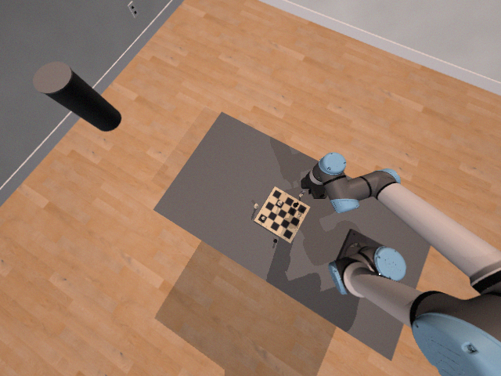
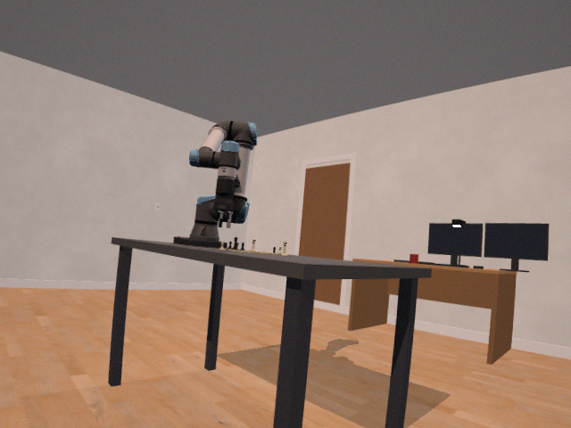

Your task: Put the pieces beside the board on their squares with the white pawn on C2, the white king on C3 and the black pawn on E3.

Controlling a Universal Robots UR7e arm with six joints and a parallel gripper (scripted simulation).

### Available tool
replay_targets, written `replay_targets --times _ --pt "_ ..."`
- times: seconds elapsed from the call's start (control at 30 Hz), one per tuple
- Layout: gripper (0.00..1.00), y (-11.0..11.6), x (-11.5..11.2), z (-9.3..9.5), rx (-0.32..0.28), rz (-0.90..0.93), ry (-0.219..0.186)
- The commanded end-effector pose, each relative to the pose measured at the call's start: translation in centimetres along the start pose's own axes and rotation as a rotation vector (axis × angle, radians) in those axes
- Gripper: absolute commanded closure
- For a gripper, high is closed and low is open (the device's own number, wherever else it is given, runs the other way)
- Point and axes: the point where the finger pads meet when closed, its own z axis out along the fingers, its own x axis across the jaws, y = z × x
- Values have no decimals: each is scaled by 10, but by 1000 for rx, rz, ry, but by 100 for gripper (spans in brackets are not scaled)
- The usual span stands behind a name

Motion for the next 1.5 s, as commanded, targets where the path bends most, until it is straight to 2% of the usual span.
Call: replay_targets --times 0.0,0.43,0.93,1.47 --pt "32 0 0 2 -1 0 0" --pt "32 0 0 14 -1 0 0" --pt "32 0 0 37 -1 0 0" --pt "32 0 0 50 -1 0 0"
